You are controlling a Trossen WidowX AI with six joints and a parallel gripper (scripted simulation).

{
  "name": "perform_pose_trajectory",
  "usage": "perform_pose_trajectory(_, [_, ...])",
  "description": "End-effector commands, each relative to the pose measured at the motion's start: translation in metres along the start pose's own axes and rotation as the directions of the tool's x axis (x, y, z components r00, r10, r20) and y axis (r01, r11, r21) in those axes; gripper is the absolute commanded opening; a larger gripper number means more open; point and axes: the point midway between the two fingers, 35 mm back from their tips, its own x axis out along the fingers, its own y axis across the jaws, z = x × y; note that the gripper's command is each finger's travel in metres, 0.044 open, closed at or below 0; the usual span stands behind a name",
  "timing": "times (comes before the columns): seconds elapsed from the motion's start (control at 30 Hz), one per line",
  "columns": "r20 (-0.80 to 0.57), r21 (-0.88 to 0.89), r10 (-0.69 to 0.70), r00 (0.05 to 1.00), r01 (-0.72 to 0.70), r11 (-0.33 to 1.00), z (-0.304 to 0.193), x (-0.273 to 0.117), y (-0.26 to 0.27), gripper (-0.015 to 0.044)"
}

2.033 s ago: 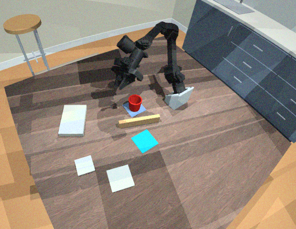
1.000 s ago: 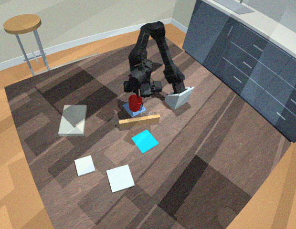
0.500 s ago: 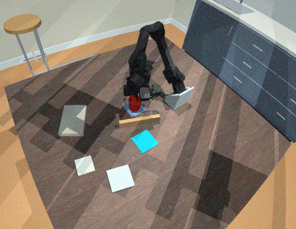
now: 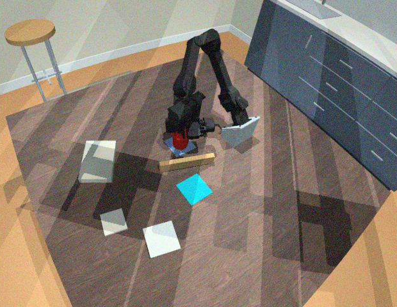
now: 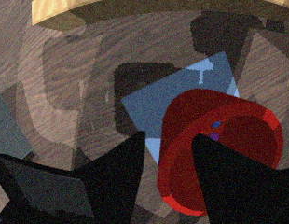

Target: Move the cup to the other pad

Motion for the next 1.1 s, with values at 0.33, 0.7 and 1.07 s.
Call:
perform_pose_trajectory(0.33, [-0.004, 0.0, 0.001, 1.0, -0.001, 1.0, -0.001, 0.008, 0.001, 0.0069])
perform_pose_trajectory(0.7, [-0.004, 0.0, 0.001, 1.0, -0.001, 1.0, -0.001, 0.007, 0.001, 0.0])
perform_pose_trajectory(1.07, [0.0, -0.005, 0.005, 1.0, -0.005, 1.0, 0.002, -0.02, 0.0, 0.0])
